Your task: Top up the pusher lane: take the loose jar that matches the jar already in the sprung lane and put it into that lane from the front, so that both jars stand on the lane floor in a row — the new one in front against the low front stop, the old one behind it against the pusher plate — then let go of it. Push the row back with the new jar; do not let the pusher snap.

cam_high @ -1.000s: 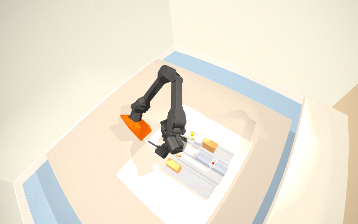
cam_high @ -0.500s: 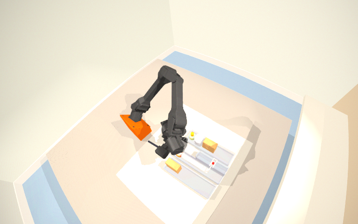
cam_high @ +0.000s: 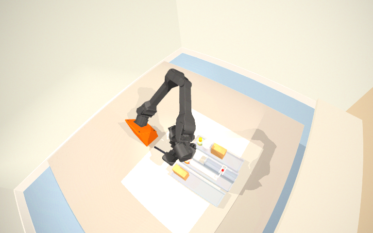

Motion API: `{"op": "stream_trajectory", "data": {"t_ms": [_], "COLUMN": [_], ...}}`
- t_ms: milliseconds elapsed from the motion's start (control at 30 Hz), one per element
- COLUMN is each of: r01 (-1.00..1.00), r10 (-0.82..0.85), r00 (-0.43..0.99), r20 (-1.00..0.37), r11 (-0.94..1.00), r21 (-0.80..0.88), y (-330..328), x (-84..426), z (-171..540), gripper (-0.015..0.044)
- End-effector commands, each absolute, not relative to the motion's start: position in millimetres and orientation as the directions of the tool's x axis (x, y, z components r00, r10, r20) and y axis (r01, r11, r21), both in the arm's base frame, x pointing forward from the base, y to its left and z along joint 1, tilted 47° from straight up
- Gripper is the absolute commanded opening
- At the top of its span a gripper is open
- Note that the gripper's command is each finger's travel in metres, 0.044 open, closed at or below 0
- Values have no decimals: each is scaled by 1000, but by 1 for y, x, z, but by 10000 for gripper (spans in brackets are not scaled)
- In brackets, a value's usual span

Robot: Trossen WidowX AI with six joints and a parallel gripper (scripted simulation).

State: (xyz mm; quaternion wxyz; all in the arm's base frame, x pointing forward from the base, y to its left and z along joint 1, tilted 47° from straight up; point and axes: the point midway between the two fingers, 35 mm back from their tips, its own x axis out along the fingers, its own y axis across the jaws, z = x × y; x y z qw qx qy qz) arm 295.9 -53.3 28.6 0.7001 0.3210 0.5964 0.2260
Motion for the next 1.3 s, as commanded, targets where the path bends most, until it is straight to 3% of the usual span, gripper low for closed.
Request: {"op": "stream_trajectory", "data": {"t_ms": [0, 1267], "r01": [54, 53], "r10": [694, 694], "r00": [206, 207], "r20": [-690, -690], "r11": [696, 696], "r21": [716, 716], "y": [-56, -59], "x": [304, 317], "z": [31, 34], "gripper": [0, 0]}}
